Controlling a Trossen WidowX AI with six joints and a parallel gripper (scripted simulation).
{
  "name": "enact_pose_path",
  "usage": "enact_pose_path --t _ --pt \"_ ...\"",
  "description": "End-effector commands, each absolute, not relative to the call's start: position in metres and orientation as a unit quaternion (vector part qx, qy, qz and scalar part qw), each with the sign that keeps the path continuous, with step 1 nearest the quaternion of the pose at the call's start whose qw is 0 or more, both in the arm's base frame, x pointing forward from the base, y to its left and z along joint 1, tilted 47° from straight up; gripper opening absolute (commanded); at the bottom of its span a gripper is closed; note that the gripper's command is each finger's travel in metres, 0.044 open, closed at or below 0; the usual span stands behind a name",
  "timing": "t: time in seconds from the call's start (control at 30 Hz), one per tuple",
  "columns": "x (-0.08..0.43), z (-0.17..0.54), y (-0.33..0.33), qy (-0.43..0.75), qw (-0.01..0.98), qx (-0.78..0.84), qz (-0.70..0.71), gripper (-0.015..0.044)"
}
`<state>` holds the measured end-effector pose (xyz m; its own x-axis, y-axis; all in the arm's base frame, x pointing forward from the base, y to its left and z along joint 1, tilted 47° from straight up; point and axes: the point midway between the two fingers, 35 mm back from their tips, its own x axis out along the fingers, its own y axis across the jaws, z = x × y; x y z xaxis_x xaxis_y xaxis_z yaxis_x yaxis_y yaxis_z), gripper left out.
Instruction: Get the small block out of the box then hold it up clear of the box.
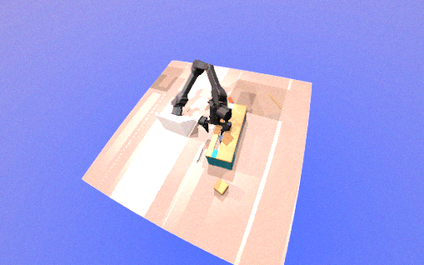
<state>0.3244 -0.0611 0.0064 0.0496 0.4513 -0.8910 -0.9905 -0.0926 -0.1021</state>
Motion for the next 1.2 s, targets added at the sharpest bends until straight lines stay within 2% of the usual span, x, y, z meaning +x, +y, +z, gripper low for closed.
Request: enact_pose_path --t 0.0,1.17 --pt "0.329 0.004 -0.067 0.32 0.592 -0.425 0.606 0.04" --pt "0.333 -0.005 -0.076 0.32 0.592 -0.425 0.605 0.04"
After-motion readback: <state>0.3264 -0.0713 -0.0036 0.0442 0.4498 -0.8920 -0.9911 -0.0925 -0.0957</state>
